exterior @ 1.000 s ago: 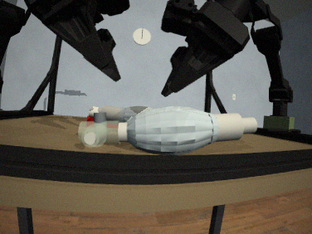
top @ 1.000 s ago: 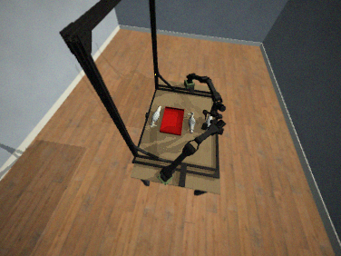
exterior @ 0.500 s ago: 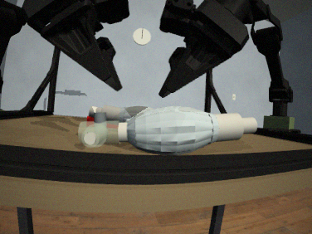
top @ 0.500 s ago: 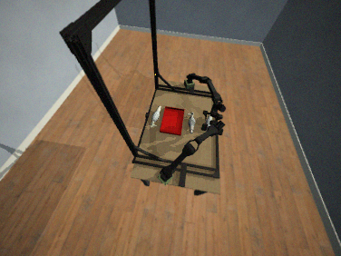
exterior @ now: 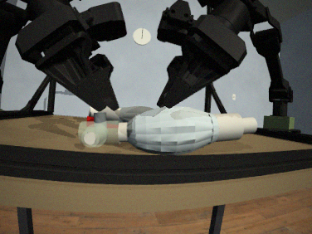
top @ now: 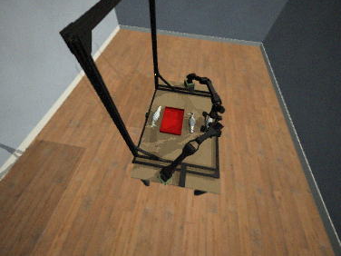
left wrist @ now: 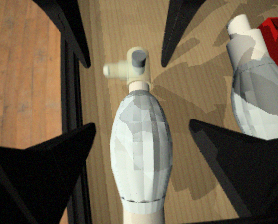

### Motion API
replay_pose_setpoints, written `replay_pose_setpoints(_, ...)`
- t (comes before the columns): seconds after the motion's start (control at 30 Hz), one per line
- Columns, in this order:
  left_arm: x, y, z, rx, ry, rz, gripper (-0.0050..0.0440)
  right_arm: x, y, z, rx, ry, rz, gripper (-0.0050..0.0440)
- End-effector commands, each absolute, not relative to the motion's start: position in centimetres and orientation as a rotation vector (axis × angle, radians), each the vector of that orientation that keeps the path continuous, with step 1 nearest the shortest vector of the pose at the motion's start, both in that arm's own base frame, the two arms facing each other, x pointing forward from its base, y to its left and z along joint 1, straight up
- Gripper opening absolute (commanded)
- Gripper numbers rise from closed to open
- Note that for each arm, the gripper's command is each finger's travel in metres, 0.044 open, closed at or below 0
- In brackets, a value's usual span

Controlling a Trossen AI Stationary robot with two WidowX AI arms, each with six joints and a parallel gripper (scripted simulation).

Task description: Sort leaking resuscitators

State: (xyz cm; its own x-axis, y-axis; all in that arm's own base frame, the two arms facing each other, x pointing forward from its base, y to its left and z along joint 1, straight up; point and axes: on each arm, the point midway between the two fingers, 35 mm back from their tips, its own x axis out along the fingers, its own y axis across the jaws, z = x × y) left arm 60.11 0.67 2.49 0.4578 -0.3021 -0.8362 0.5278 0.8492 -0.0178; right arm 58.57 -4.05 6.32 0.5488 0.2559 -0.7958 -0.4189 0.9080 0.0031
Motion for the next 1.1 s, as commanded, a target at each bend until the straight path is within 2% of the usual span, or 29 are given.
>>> replay_pose_setpoints(0.0,60.1,0.6,2.1,0.26,0.967,-0.518,0.044,58.4,-4.1,5.9,-0.195,0.912,0.406,0.0409)
replay_pose_setpoints(0.5,60.1,0.6,2.1,0.26,0.967,-0.518,0.044,58.4,-4.1,5.9,-0.195,0.912,0.406,0.0409)
replay_pose_setpoints(0.53,60.1,0.7,-1.9,0.26,0.968,-0.518,0.044,58.5,-4.1,0.9,-0.196,0.912,0.407,0.0409)
replay_pose_setpoints(1.07,60.1,0.7,-1.9,0.26,0.968,-0.518,0.044,58.5,-4.1,0.9,-0.196,0.912,0.407,0.0409)
